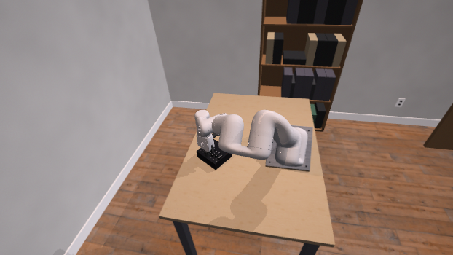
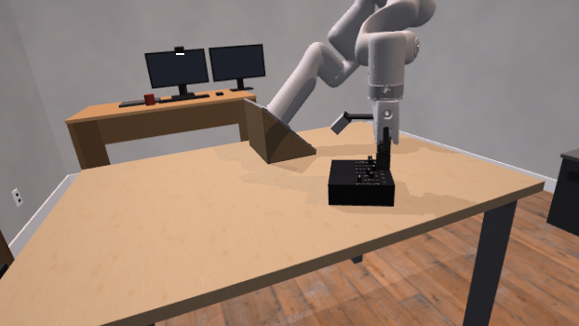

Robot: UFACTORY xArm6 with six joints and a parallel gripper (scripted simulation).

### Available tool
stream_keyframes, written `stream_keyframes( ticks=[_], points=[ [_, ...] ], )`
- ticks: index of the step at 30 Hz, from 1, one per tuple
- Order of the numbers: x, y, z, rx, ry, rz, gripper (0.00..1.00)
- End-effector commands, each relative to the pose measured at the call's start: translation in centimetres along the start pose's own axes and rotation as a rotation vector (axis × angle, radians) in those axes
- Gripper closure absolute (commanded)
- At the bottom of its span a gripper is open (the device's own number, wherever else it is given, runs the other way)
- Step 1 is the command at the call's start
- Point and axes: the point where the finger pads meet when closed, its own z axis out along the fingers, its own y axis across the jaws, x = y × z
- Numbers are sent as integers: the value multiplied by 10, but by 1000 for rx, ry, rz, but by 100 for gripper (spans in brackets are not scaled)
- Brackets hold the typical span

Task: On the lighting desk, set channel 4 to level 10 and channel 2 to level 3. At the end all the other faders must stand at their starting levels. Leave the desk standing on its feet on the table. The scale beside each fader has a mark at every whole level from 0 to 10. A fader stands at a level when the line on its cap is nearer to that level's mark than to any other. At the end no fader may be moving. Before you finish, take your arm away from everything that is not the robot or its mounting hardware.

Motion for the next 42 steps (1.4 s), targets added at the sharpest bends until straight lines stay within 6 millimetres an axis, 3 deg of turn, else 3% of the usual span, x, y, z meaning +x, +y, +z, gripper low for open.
stream_keyframes(
  ticks=[1,42],
  points=[
    [2,-1,-1,3,-1,-1,100],
    [22,-1,-1,3,-1,-1,100]
  ],
)
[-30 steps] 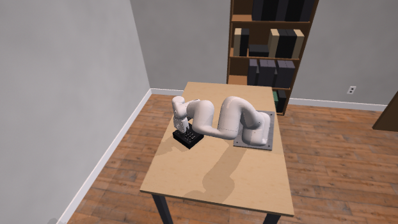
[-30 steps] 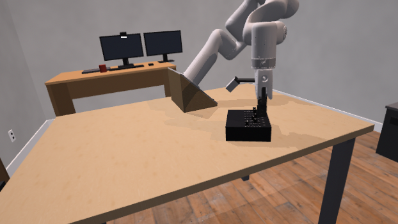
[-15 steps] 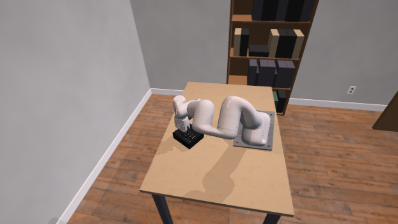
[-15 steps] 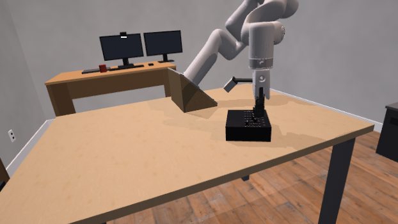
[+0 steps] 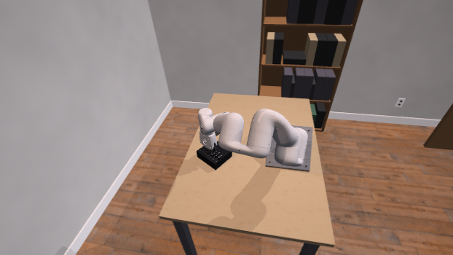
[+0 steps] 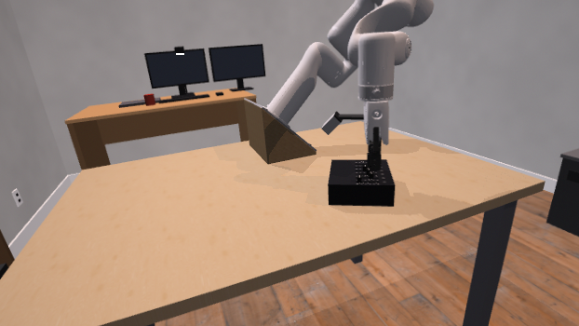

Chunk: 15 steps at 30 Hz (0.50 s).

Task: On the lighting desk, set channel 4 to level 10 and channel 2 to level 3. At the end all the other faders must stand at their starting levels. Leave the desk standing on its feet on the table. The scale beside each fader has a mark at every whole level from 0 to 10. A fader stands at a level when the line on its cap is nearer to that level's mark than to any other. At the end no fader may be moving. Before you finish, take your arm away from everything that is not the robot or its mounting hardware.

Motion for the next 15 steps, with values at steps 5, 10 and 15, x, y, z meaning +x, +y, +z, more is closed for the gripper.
stream_keyframes(
  ticks=[5,10,15],
  points=[
    [4,-1,-1,3,-1,-1,100],
    [7,-1,-1,3,-1,-1,100],
    [8,-1,-1,3,-1,-1,100]
  ],
)
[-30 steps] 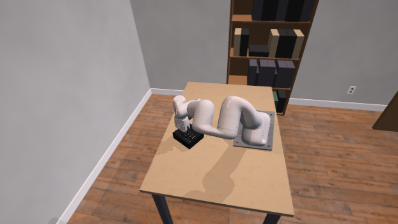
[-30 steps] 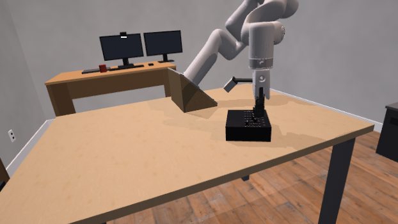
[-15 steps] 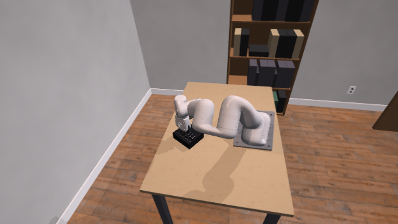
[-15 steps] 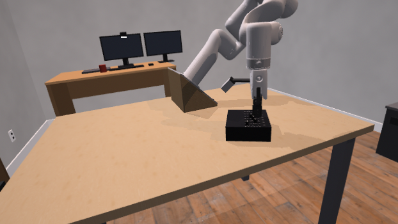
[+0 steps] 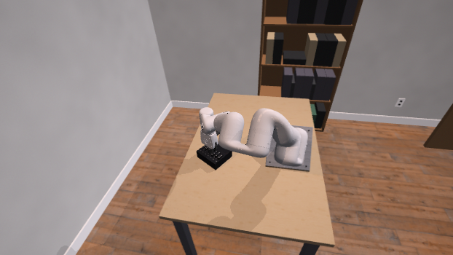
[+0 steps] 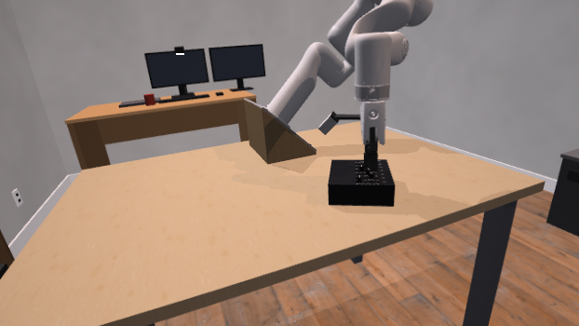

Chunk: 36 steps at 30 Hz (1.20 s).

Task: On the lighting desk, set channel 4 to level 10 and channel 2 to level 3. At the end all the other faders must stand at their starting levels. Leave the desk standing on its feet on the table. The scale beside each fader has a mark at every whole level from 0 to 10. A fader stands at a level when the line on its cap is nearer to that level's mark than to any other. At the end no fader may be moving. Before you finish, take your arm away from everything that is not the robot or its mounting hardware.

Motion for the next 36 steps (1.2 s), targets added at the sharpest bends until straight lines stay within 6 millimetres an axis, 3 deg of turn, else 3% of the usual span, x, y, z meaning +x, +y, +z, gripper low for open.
stream_keyframes(
  ticks=[1,36],
  points=[
    [1,-1,-1,3,-1,-1,100],
    [10,-1,-1,3,-1,-1,100]
  ],
)
